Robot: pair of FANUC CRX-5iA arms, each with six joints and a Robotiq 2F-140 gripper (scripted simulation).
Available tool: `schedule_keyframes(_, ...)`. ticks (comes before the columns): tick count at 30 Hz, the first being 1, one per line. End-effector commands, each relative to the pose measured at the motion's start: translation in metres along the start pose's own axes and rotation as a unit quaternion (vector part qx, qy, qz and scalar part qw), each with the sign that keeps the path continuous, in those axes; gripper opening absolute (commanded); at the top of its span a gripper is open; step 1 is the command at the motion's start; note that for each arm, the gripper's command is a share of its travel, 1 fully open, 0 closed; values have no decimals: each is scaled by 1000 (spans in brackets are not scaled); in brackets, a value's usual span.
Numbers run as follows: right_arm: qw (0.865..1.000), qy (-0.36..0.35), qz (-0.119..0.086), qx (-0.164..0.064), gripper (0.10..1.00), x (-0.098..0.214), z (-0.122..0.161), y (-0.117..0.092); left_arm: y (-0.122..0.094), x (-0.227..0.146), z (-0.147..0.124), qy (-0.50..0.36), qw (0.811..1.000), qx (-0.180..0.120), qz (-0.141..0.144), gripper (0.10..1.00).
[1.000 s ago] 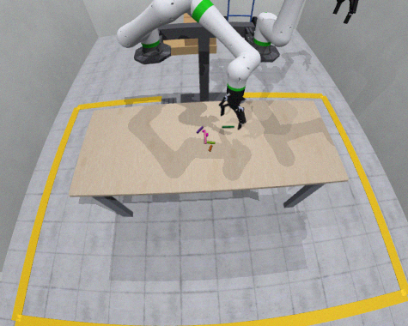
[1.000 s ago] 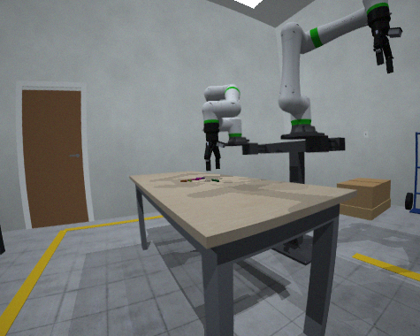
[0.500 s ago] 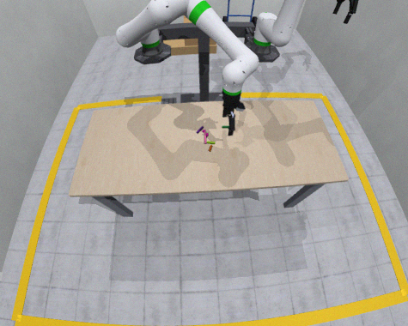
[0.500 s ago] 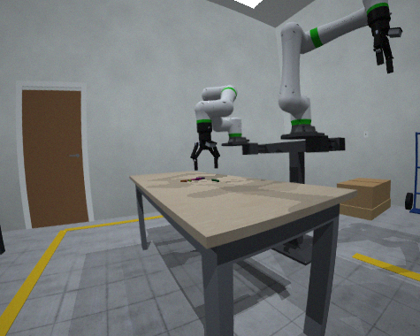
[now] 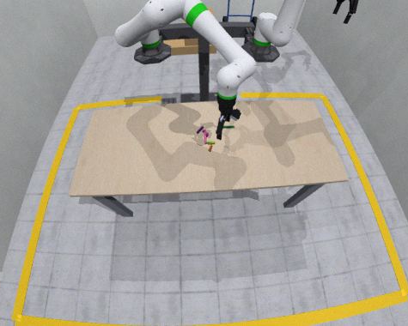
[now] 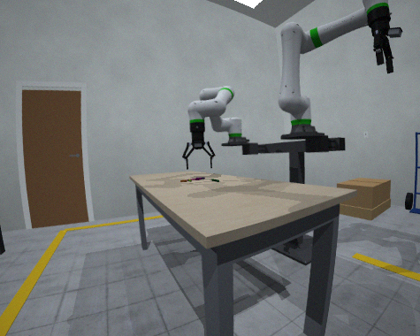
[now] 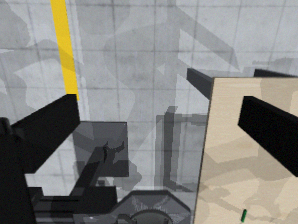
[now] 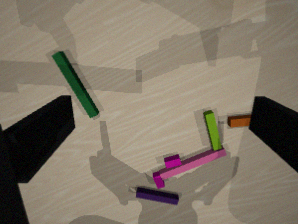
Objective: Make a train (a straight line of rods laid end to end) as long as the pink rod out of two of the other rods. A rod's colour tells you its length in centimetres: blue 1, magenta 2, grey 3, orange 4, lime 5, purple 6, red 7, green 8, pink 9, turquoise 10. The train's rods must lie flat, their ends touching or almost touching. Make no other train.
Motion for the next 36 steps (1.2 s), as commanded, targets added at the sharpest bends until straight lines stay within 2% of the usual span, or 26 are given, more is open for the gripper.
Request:
schedule_keyframes(1, 997, 83, -3, -2, 1000, 11, -4, -3, -1, 0, 0, 0, 1000, 1, 0, 1000)
schedule_keyframes(4, 991, 130, -4, -1, 1000, 18, -7, -4, -1, 0, 0, 0, 1000, 1, 0, 1000)
schedule_keyframes(8, 978, 208, -4, -1, 1000, 29, -13, -5, -1, 0, 0, 0, 1000, 1, 0, 1000)
schedule_keyframes(15, 941, 339, -4, -1, 1000, 47, -23, -8, -1, 0, 0, 0, 1000, 1, 0, 1000)
schedule_keyframes(17, 941, 339, -4, -1, 1000, 47, -23, -8, -1, 0, 0, 0, 1000, 1, 0, 1000)
schedule_keyframes(18, 923, 386, -4, 0, 1000, 54, -27, -9, -1, 0, 0, 0, 1000, 1, 0, 1000)
schedule_keyframes(21, 901, 433, -4, 0, 1000, 61, -31, -10, -1, 0, 0, 0, 1000, 1, 0, 1000)
schedule_keyframes(24, 874, 486, -4, 0, 1000, 69, -36, -11, -1, 0, 0, 0, 1000, 1, 0, 1000)
schedule_keyframes(32, 788, 616, -4, 1, 1000, 90, -50, -14, -1, 0, 0, 0, 1000, 1, 0, 1000)
schedule_keyframes(34, 788, 616, -4, 1, 1000, 90, -50, -14, -1, 0, 0, 0, 1000, 1, 0, 1000)
schedule_keyframes(36, 769, 639, -4, 1, 1000, 94, -52, -14, -1, 0, 0, 0, 1000, 1, 0, 1000)
Point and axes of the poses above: on each arm, the point where the finger pads meet when closed, its own y axis out along the fingers, its own x axis across the jaws, z = x × y, the point moved 7 cm from there along -y, back along the fingers, and after that the axes turned 10 degrees about -y, right-handed, at the moved point
